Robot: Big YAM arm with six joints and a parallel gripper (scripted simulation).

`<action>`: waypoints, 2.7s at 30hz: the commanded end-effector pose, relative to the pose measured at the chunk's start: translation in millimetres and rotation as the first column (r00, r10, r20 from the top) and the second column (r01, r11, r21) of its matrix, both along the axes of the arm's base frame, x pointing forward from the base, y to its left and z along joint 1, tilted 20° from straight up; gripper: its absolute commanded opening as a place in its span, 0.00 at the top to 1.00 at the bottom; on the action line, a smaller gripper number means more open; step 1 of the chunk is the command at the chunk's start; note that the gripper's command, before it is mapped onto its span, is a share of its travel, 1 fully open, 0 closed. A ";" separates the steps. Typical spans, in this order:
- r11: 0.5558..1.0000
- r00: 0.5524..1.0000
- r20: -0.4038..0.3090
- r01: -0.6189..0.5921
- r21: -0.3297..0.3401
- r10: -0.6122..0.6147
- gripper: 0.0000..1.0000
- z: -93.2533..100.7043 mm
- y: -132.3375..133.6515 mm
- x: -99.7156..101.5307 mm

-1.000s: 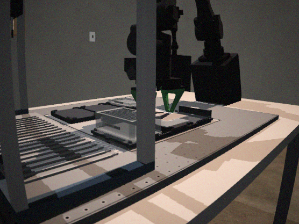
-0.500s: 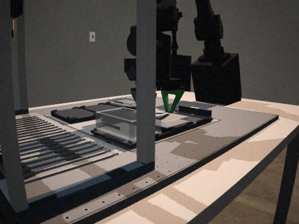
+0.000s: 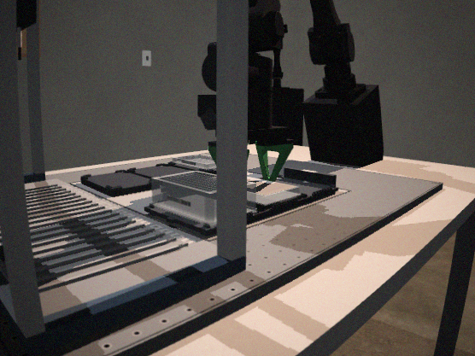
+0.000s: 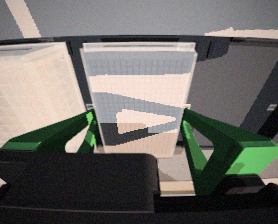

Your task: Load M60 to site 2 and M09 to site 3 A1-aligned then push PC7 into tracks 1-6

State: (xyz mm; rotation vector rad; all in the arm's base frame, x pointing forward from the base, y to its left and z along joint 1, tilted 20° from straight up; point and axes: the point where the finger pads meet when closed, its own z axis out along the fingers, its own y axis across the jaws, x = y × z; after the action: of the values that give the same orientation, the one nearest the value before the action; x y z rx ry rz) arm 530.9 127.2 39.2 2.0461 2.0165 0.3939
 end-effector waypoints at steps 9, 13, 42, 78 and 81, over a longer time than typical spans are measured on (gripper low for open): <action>1.000 1.000 0.006 0.001 -0.001 -0.001 1.00 -5.8 -6.1 7.5; 1.000 1.000 0.005 0.001 -0.001 -0.001 1.00 -6.9 -6.2 7.5; 1.000 1.000 0.004 0.001 -0.001 -0.001 1.00 -7.5 -6.5 6.8; 1.000 1.000 0.003 0.001 -0.001 -0.001 0.04 -7.8 -6.6 6.5; 1.000 1.000 0.003 0.001 -0.001 -0.001 0.04 -7.8 -6.6 6.5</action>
State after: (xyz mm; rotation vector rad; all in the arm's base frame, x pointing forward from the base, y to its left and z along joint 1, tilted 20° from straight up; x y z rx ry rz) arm 531.4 127.0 36.4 2.0462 2.0171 0.3932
